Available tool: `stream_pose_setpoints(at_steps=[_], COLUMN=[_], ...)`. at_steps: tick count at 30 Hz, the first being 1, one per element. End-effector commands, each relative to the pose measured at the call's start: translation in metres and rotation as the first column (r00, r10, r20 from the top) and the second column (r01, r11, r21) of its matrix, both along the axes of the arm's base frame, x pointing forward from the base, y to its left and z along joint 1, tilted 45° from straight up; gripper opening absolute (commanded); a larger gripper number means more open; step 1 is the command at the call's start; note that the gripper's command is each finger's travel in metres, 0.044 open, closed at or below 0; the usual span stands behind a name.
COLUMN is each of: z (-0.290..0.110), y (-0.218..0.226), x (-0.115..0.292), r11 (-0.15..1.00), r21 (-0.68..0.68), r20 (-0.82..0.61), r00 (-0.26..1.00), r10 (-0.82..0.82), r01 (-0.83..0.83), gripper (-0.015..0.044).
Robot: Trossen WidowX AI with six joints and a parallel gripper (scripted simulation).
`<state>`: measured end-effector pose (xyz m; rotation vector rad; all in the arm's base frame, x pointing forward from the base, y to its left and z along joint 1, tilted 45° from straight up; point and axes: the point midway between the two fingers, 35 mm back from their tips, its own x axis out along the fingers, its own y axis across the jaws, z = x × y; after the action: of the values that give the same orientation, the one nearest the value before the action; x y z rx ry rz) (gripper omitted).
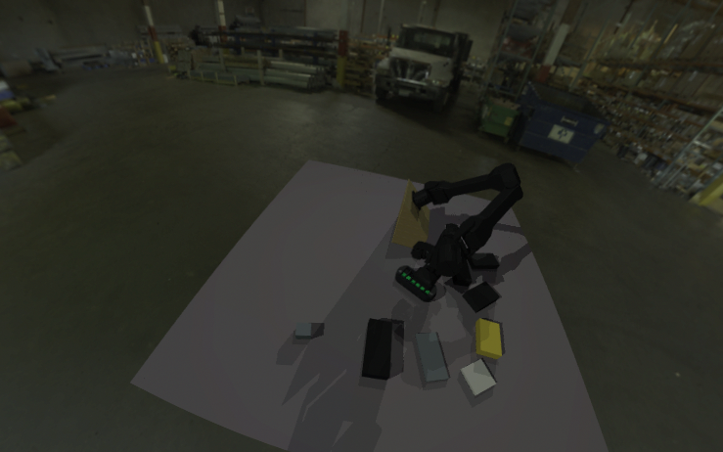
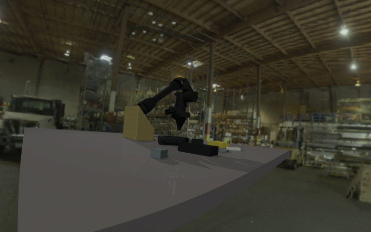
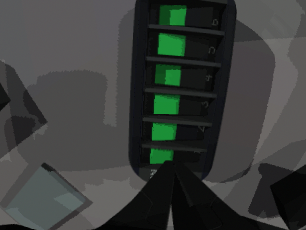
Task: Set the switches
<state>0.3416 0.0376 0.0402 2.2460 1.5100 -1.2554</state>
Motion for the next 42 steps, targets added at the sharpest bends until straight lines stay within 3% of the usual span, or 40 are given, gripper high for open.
stream_pose_setpoints(at_steps=[1, 42], z=[0.009, -0.022], y=[0.006, 0.037], x=[0.015, 0.021], r11=[1.0, 1.0], r21=[-0.002, 0.0], r20=[0.005, 0.006], r00=[1.0, 1.0], r10=[0.007, 0.007], r01=[-0.007, -0.007], gripper=[0.0, 0.0])
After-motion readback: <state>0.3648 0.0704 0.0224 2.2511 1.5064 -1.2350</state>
